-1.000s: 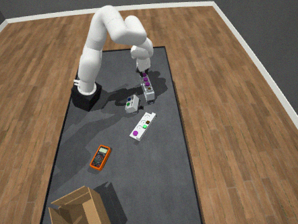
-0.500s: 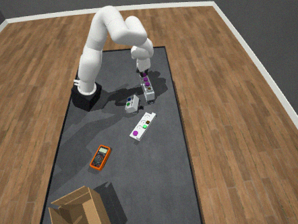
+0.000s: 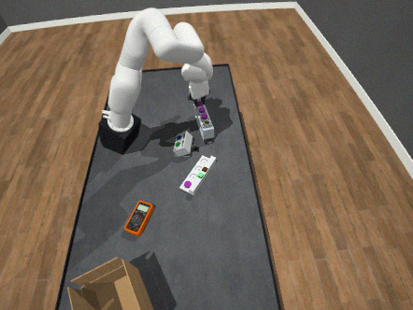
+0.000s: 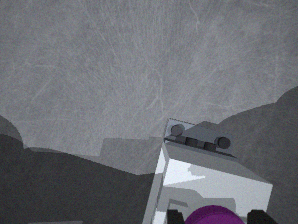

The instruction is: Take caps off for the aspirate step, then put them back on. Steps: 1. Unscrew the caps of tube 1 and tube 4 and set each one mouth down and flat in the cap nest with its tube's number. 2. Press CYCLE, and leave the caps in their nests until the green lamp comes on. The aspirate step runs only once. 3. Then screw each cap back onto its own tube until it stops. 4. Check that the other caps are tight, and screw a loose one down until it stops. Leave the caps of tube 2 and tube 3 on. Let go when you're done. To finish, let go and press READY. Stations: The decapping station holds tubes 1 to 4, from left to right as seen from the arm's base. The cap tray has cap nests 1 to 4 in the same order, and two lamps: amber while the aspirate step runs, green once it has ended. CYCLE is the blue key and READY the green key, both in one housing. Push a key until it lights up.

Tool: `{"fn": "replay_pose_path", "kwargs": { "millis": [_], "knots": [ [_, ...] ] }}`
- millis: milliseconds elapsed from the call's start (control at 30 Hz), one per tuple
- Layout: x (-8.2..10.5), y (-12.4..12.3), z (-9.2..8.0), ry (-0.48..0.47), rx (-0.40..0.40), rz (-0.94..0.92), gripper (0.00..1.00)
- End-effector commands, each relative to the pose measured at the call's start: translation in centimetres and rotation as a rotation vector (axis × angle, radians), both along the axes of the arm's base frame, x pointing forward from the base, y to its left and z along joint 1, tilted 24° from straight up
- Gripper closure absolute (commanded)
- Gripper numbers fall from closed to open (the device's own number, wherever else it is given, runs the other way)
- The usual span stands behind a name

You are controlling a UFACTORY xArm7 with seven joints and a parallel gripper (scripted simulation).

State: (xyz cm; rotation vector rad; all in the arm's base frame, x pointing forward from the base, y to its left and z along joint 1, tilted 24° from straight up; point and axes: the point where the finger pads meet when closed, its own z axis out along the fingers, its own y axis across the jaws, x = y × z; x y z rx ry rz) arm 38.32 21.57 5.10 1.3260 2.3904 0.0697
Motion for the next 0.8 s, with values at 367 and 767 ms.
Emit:
{"fn": "replay_pose_path", "kwargs": {
  "millis": [367, 767],
  "knots": [
    [0.1, 0.16, 0.06, -0.088, 0.196, -0.473, 1.0],
    [0.1, 0.16, 0.04, -0.105, 0.241, -0.581, 1.0]
  ]
}}
